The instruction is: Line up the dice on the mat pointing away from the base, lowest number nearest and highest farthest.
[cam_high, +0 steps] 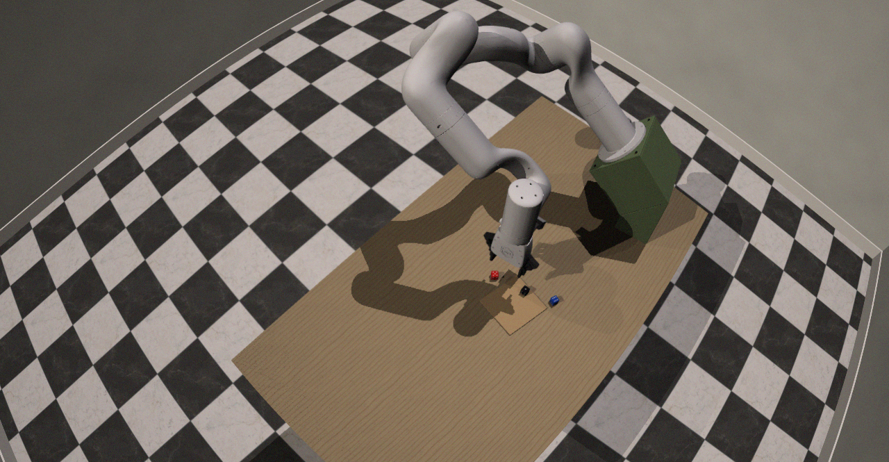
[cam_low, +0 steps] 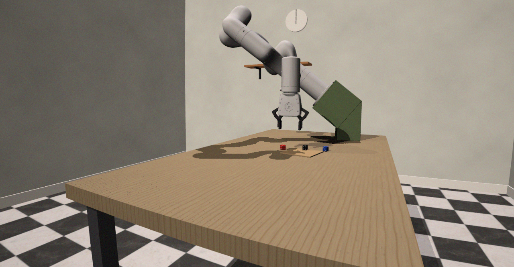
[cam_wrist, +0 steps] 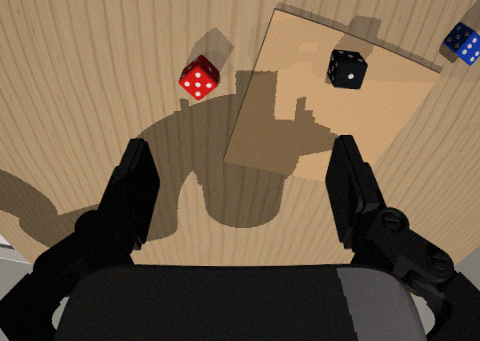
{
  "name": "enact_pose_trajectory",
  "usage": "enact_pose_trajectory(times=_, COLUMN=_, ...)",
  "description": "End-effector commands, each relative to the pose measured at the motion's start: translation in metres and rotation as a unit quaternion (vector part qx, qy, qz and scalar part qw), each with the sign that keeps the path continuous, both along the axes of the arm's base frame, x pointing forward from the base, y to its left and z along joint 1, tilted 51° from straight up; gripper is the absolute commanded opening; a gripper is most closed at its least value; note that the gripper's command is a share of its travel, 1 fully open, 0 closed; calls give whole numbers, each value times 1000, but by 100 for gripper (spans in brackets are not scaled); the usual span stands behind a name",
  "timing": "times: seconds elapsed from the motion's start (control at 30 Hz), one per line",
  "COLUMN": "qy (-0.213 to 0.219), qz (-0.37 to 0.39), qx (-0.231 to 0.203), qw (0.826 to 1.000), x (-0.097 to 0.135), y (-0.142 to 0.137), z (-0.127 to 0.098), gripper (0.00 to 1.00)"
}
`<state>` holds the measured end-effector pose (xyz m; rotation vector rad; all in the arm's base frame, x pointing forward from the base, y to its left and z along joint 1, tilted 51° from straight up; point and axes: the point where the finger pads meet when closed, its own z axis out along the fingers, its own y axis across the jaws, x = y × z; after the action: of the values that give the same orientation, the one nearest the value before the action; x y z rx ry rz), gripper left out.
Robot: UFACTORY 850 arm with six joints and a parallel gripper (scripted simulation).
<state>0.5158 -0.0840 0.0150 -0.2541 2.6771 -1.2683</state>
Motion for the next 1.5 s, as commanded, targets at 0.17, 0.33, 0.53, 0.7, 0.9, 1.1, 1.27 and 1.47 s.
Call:
enact_pose_trajectory(times=0.17, qy=129, qz=100, qx=-36, qw=986, x=2, y=-11, z=10, gripper=100)
enact_pose_trajectory(times=0.33, qy=166, qz=132, qx=-47, qw=976, x=3, y=-14, z=13, gripper=100)
enact_pose_trajectory(times=0.53, qy=230, qz=184, qx=-66, qw=953, x=3, y=-20, z=18, gripper=100)
enact_pose_trajectory(times=0.7, qy=244, qz=196, qx=-70, qw=947, x=3, y=-21, z=19, gripper=100)
enact_pose_trajectory(times=0.9, qy=244, qz=197, qx=-70, qw=947, x=3, y=-21, z=19, gripper=36)
enact_pose_trajectory(times=1.1, qy=244, qz=197, qx=-70, qw=947, x=3, y=-21, z=19, gripper=36)
enact_pose_trajectory(times=1.27, qy=244, qz=197, qx=-70, qw=947, x=3, y=-21, z=19, gripper=36)
enact_pose_trajectory(times=1.47, qy=244, qz=197, qx=-70, qw=947, x=3, y=-21, z=19, gripper=36)
